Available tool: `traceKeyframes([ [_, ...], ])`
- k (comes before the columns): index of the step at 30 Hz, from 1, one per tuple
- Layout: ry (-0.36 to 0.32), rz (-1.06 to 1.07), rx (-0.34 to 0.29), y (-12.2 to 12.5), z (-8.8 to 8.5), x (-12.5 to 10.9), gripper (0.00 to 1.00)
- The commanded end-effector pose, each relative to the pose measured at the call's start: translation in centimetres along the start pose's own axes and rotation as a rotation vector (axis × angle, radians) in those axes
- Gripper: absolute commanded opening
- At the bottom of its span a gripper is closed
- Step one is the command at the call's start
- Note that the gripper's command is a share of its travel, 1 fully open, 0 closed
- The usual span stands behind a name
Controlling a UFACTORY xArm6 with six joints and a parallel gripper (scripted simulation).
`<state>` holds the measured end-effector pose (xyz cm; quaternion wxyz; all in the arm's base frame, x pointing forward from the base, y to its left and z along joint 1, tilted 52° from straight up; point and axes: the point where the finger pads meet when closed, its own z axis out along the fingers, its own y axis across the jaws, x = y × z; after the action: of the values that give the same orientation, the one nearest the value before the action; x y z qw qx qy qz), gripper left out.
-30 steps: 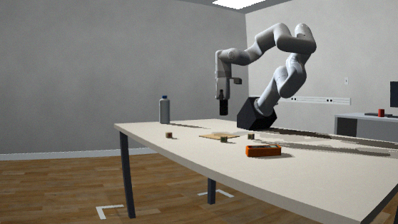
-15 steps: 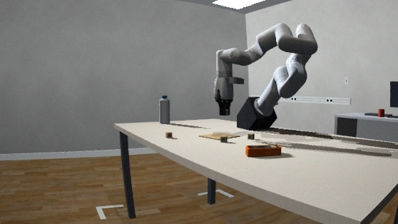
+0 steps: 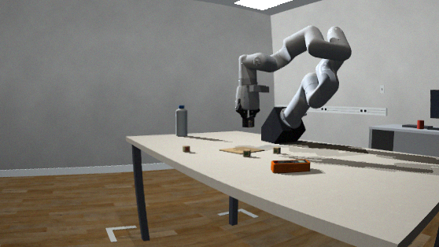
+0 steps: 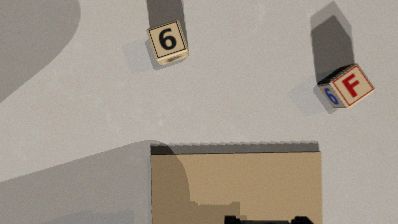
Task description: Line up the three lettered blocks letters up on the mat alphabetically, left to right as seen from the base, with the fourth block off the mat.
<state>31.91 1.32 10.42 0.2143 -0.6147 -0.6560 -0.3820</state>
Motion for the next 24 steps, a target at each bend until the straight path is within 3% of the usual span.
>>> traceKeyframes([
  [1,-0.002,0.003,-0.002,0.1,-0.1,0.0,0.23],
  [13,-0.003,0.003,-0.001,0.1,0.3,0.0,0.23],
  [24,-0.002,0.003,-0.001,0.1,4.6,0.0,0.23],
])
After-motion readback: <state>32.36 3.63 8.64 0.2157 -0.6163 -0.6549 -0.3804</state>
